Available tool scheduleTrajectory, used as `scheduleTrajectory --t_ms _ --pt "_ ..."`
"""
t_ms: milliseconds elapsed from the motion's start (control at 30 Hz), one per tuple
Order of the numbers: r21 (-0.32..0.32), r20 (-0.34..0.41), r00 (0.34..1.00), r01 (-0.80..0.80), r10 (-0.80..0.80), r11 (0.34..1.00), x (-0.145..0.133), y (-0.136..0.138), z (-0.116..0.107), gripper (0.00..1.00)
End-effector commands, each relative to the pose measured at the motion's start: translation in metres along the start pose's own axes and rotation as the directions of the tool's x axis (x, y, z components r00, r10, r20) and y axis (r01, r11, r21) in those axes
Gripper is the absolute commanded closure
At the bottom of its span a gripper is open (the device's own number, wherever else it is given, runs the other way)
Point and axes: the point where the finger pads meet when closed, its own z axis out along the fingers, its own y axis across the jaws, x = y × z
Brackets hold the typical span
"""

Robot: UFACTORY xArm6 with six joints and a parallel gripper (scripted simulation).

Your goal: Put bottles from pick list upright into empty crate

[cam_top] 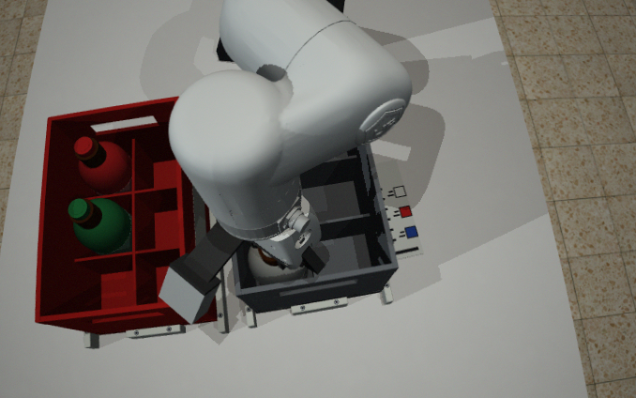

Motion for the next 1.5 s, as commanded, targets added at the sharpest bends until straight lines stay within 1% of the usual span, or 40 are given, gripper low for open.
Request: scheduleTrajectory --t_ms 0,1467 --pt "0.001 -0.005 1.000 0.001 -0.001 1.000 0.001 -0.001 -0.001 1.00" --pt "0.001 -0.004 1.000 0.001 -0.001 1.000 0.002 -0.001 0.019 1.00"
